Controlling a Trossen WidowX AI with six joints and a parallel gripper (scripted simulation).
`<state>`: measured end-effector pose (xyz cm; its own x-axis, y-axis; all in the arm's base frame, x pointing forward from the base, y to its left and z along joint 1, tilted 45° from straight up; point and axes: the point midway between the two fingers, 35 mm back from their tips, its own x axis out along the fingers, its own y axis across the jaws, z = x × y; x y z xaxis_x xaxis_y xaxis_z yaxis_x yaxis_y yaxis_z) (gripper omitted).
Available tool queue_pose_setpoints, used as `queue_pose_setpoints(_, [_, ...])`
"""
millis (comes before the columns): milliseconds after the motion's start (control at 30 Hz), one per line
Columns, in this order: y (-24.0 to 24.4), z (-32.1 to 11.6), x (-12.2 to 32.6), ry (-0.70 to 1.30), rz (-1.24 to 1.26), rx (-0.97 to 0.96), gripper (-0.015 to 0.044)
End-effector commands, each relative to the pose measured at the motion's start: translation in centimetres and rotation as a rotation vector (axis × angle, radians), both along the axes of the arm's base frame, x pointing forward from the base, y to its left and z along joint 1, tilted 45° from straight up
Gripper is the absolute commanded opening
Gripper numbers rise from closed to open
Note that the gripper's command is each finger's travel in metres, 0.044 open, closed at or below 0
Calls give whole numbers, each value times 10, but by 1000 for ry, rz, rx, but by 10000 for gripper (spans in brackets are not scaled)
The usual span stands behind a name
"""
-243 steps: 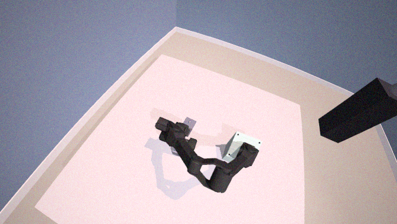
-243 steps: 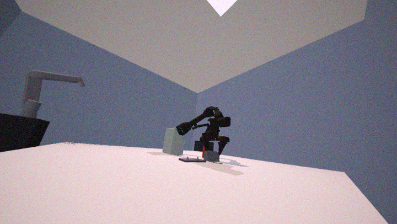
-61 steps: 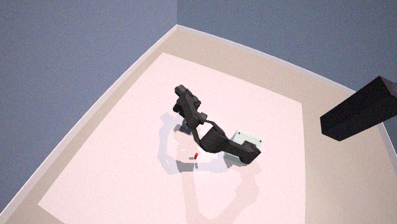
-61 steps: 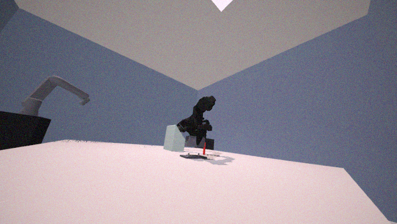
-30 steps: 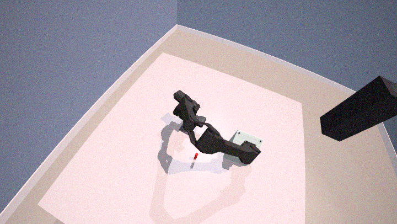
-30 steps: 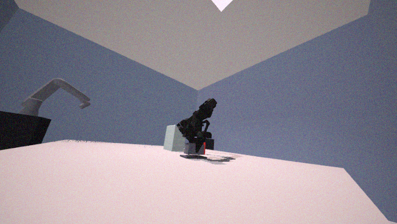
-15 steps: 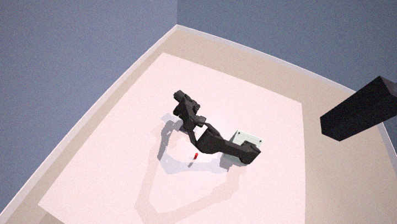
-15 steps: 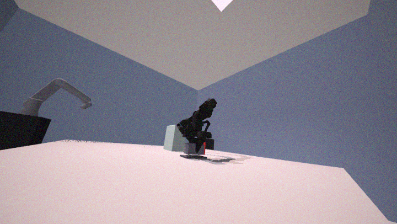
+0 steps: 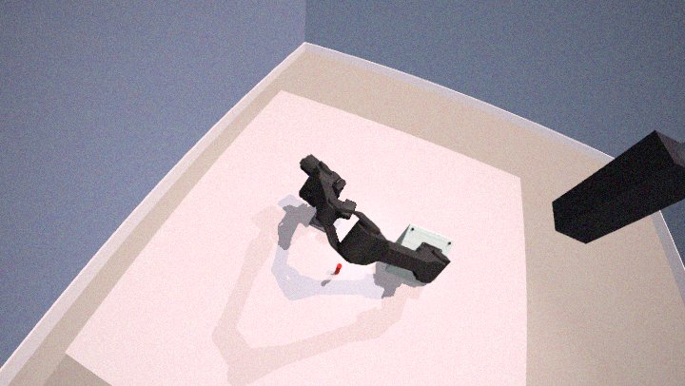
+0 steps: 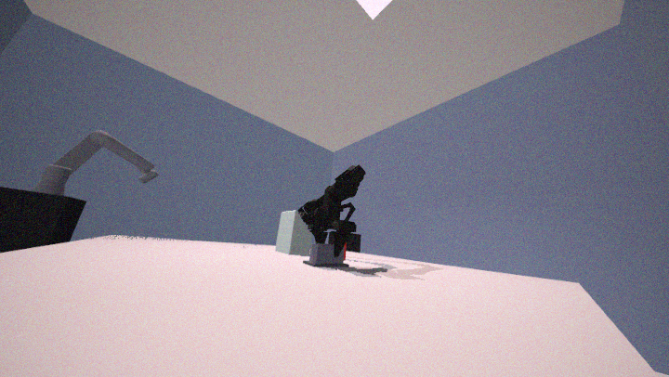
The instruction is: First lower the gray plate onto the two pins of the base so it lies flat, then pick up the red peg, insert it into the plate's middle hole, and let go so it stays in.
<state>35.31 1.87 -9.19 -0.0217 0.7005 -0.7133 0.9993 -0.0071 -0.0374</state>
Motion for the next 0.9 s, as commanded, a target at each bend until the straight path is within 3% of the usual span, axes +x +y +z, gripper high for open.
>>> queue_pose_setpoints(0, [-28,24,8,-9,-5,-10,440])
queue_pose_setpoints(167, [-79,77,5,0,-6,-4,440])
queue_pose_setpoints(433, [-83,80,4,-3,-3,-3,440])
queue_pose_setpoints(867, [13,183,-79,-261,264,5,440])
